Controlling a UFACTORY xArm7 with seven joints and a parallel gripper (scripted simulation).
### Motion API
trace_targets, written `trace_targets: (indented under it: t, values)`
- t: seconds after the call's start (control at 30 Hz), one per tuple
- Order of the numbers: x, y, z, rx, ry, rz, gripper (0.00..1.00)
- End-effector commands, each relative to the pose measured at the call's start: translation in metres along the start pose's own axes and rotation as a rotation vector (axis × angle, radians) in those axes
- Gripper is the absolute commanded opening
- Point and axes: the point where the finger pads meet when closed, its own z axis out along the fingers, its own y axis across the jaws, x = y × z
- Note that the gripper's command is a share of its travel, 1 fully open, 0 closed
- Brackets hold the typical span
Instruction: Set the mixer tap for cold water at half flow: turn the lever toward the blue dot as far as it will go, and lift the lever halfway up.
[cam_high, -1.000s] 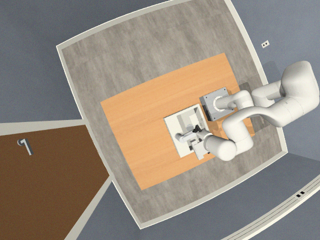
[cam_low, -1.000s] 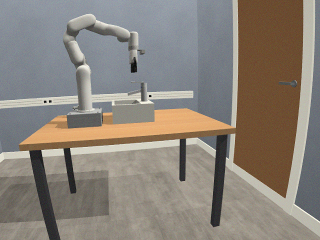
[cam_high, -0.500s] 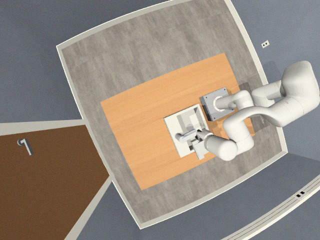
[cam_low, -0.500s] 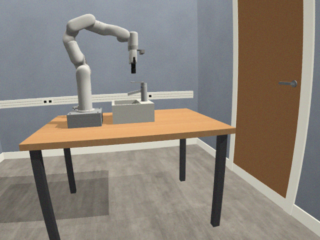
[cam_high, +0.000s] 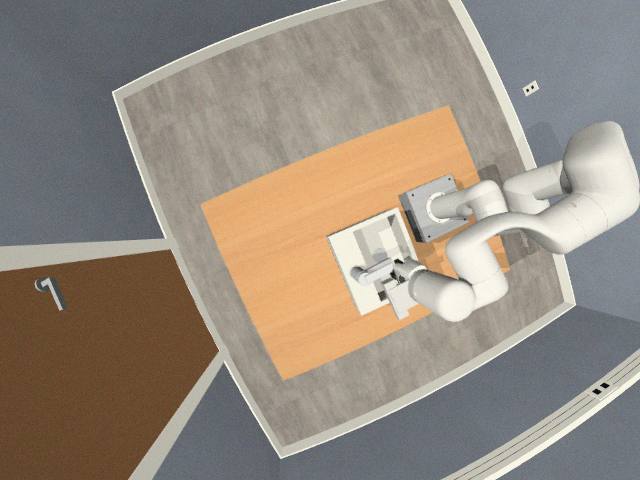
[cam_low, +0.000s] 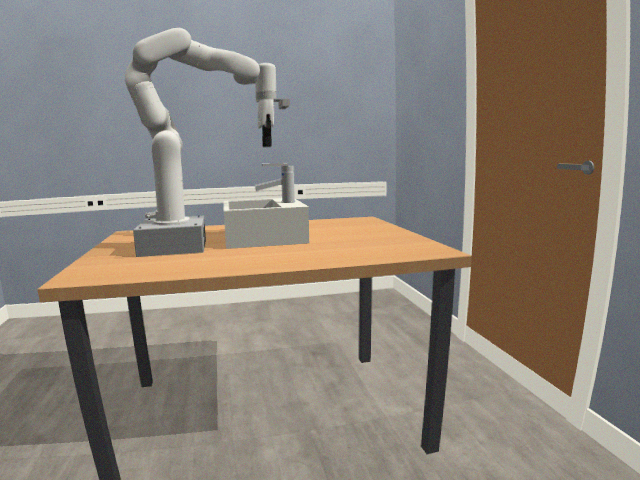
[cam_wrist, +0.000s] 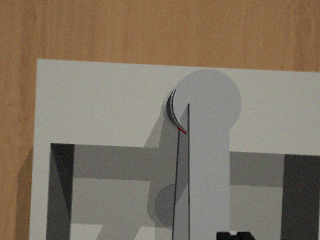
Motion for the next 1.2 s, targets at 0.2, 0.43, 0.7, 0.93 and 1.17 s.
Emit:
trace_targets:
  t: [0.2, 0.43, 0.7, 0.93, 1.17]
  values:
    - [0.001, -0.0002, -0.0016, 0.001, 0.004, 0.0, 0.0]
    - [0.001, -0.0002, -0.0016, 0.001, 0.004, 0.0, 0.0]
    - [0.001, -0.0002, -0.0016, 0.001, 0.004, 0.0, 0.64]
    - [0.001, -0.0002, -0.0016, 0.001, 0.004, 0.0, 0.64]
    - [0.001, -0.0002, -0.0016, 0.001, 0.004, 0.0, 0.64]
